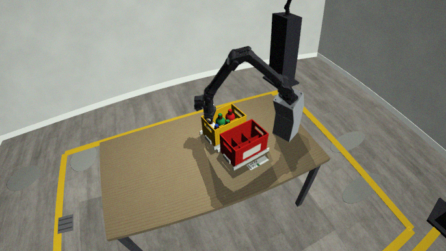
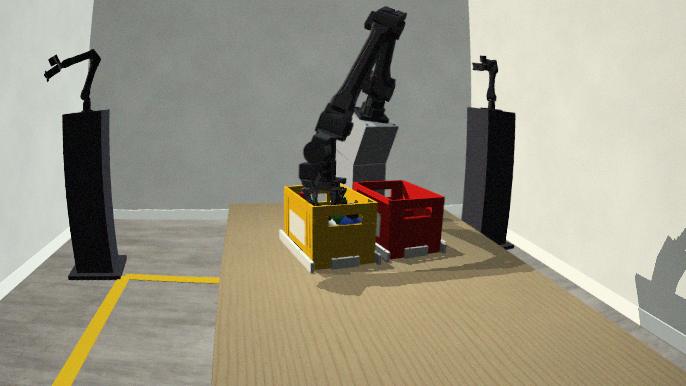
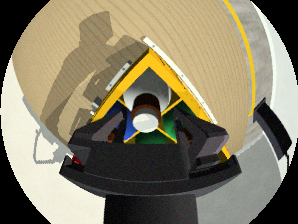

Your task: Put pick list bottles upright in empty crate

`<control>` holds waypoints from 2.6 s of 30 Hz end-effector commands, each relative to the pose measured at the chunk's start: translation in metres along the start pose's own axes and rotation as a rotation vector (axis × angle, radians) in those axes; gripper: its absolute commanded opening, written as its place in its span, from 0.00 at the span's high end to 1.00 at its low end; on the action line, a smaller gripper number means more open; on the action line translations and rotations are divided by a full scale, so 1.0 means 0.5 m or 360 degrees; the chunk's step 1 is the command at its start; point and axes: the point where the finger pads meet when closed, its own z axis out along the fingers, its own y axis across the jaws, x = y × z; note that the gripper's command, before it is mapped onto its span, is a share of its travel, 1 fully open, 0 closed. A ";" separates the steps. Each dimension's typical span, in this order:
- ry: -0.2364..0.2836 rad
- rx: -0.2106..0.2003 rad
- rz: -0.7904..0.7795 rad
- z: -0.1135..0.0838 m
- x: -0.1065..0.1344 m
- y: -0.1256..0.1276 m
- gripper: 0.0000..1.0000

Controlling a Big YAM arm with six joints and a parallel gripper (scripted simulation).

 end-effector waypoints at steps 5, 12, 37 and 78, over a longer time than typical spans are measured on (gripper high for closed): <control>-0.0052 -0.0008 -0.0037 -0.005 -0.039 0.029 0.39; -0.0047 -0.0008 -0.0036 -0.004 -0.037 0.028 0.39; -0.0044 -0.0006 -0.0029 -0.008 -0.039 0.013 1.00; -0.0040 -0.0001 -0.0007 -0.100 -0.021 -0.005 1.00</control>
